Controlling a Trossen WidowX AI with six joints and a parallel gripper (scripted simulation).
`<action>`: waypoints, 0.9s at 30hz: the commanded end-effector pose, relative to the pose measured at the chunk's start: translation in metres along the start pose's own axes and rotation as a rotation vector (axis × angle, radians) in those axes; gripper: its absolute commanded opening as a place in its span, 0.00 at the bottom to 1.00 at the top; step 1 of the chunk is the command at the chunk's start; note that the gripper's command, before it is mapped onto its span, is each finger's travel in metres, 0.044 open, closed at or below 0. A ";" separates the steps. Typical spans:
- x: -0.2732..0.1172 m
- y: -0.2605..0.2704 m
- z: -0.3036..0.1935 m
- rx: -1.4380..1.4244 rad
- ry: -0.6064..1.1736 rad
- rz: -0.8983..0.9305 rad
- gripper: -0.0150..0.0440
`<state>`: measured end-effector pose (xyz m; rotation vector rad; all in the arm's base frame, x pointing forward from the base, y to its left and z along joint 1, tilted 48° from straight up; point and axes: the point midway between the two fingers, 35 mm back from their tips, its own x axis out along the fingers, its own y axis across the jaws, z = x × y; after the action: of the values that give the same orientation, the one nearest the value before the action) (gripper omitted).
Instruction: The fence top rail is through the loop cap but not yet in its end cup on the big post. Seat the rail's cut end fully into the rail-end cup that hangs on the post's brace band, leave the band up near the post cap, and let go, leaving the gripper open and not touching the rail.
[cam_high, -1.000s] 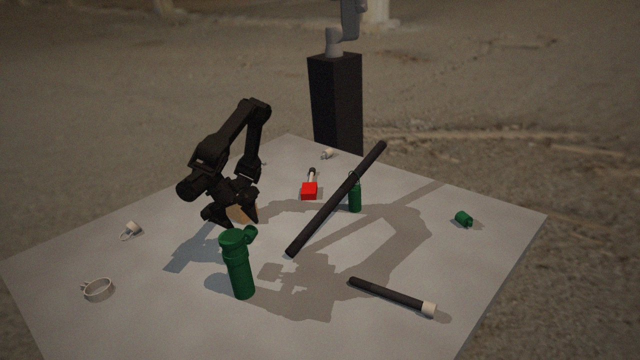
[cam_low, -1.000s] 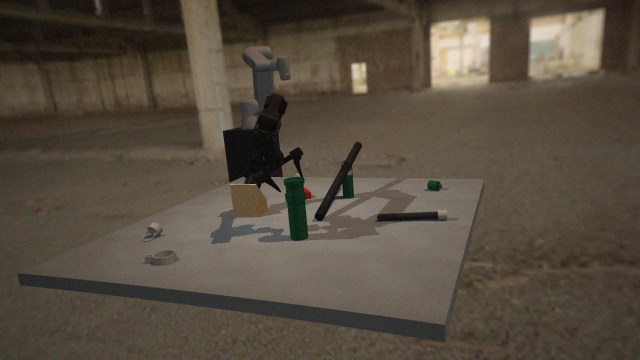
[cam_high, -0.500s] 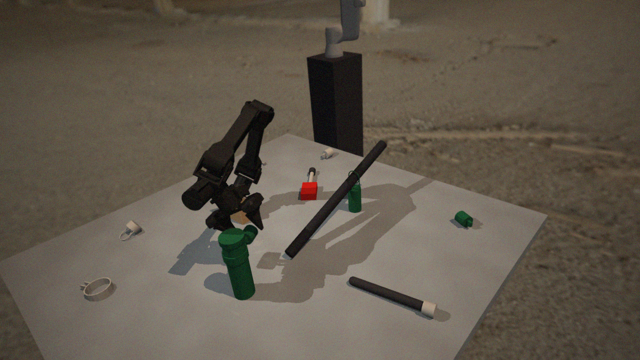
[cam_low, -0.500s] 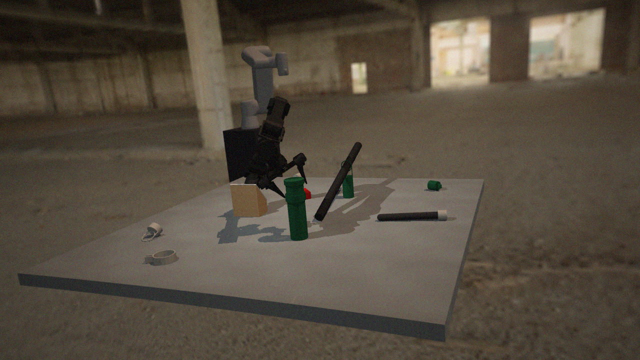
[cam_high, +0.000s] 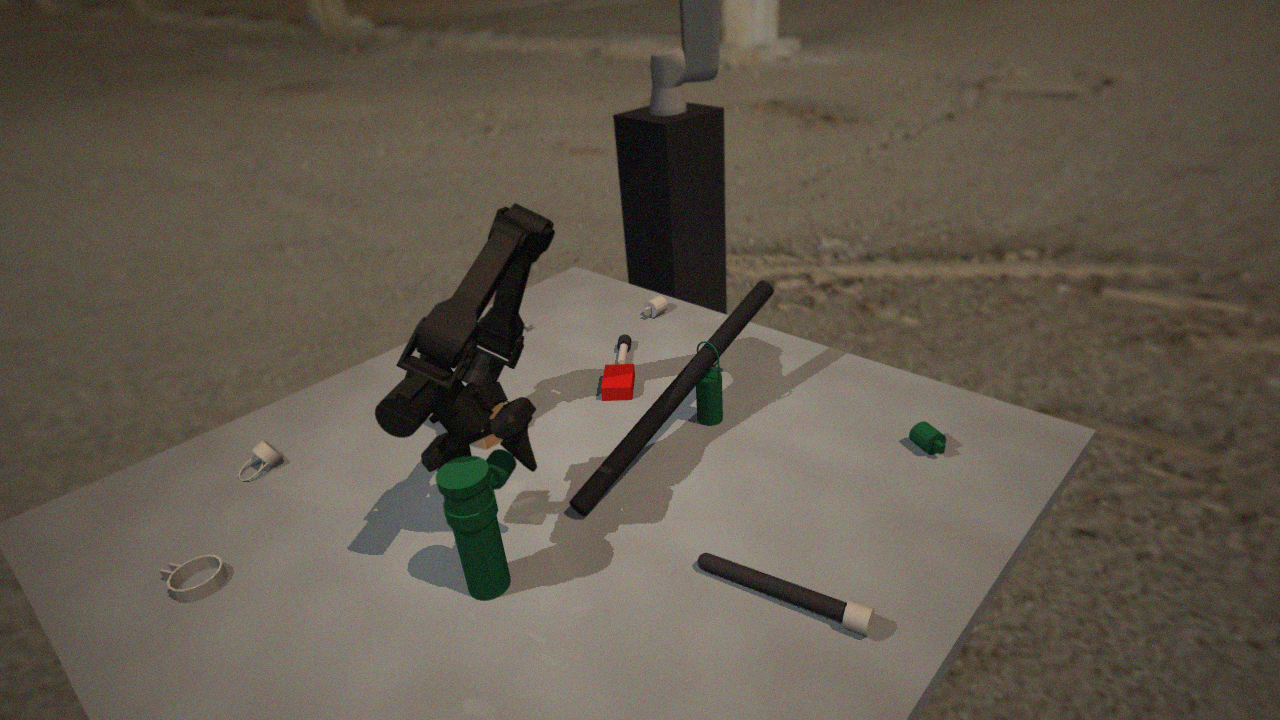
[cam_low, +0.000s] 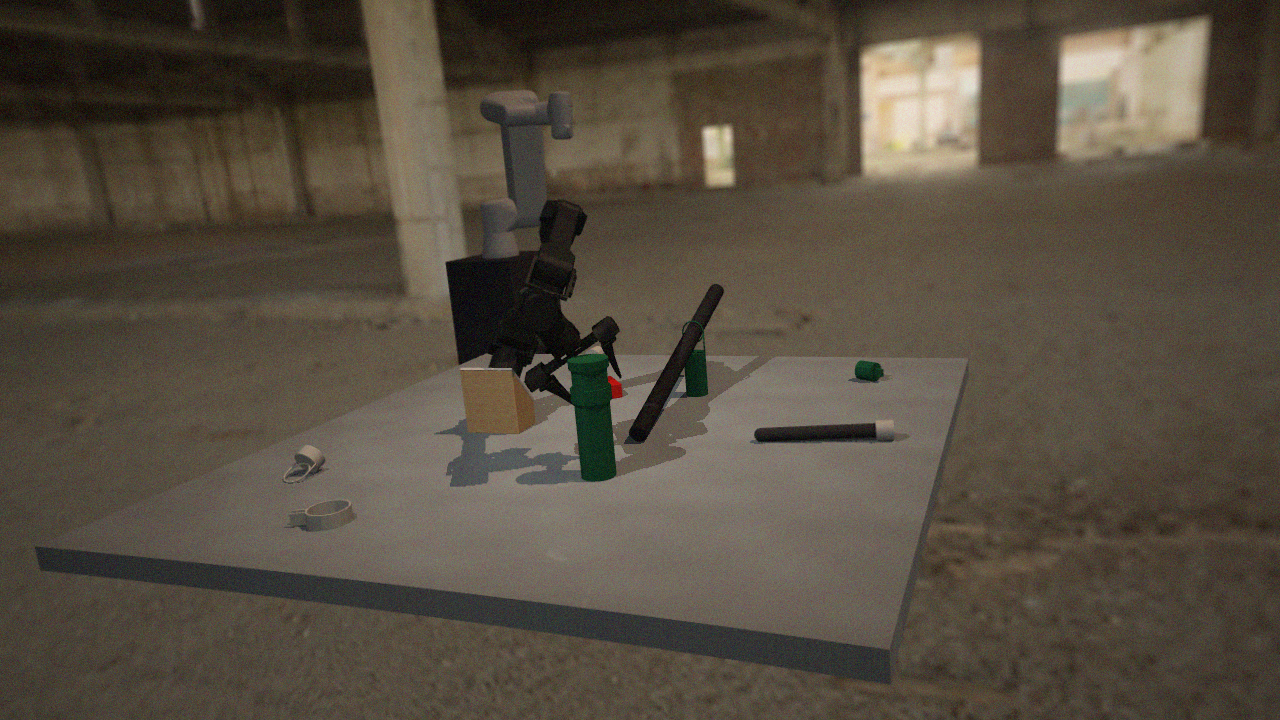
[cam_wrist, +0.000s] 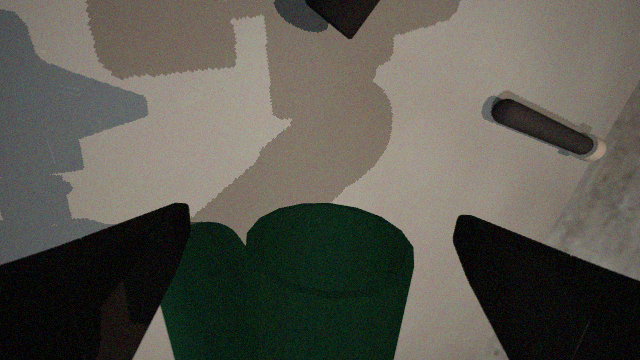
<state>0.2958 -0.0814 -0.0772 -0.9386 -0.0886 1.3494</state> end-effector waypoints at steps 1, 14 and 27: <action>0.007 0.002 0.002 0.006 -0.012 -0.004 1.00; 0.007 0.002 0.002 0.006 -0.012 -0.004 0.47; 0.010 -0.004 0.002 0.063 0.021 -0.004 0.25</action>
<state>0.2984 -0.0736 -0.0787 -0.9140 -0.0579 1.3401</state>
